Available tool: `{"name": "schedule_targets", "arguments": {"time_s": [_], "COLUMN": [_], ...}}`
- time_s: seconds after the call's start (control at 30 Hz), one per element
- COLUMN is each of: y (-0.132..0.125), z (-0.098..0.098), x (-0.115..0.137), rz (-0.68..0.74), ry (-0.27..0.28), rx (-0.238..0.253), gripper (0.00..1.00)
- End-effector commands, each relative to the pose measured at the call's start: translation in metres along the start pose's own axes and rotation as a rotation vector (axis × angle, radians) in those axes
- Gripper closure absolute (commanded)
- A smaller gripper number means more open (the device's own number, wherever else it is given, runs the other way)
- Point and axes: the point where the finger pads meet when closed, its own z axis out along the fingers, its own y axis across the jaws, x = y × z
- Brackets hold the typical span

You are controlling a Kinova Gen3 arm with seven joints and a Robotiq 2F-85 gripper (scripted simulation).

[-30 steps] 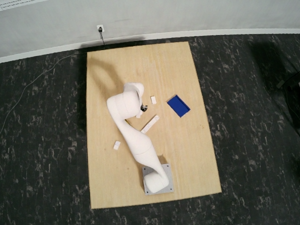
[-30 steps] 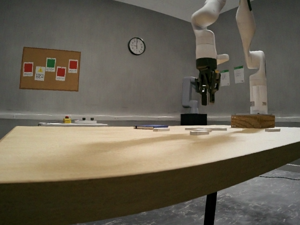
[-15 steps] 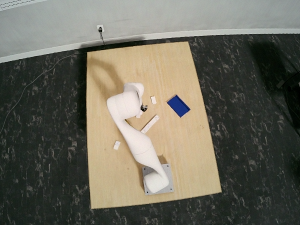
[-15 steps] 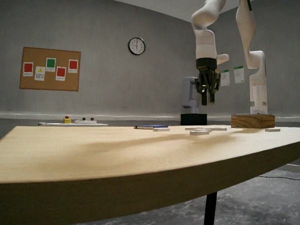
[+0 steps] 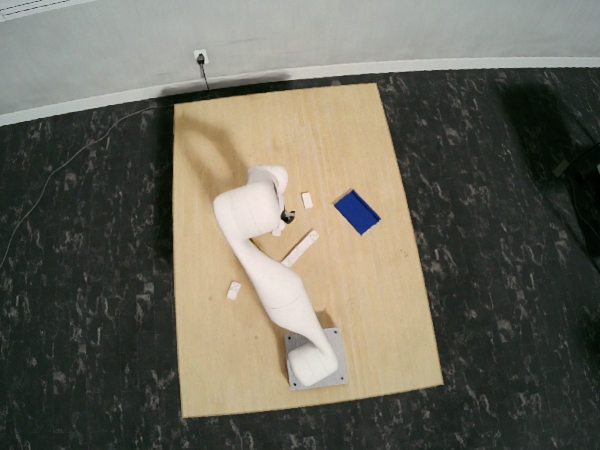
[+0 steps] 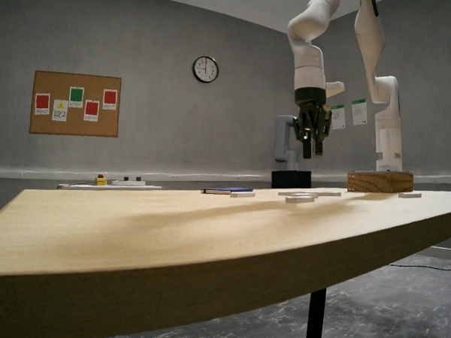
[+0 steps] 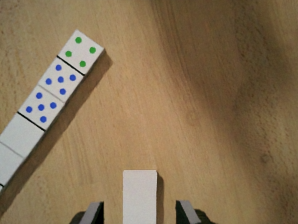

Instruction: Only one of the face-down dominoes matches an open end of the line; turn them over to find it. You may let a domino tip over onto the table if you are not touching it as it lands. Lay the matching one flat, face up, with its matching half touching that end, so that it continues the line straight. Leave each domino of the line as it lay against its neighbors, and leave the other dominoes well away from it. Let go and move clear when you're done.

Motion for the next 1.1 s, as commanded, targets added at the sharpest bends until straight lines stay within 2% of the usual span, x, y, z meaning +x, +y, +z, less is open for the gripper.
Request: {"name": "schedule_targets", "arguments": {"time_s": [0.0, 0.2, 0.67, 1.07], "y": [0.000, 0.000, 0.000, 0.000], "z": [0.000, 0.003, 0.025, 0.052], "x": [-0.001, -0.001, -0.001, -0.002], "rz": [0.005, 0.017, 0.017, 0.017], "ry": [0.000, 0.003, 0.003, 0.003], "rx": [0.000, 0.001, 0.001, 0.001], "gripper": [0.51, 0.51, 0.51, 0.51]}}
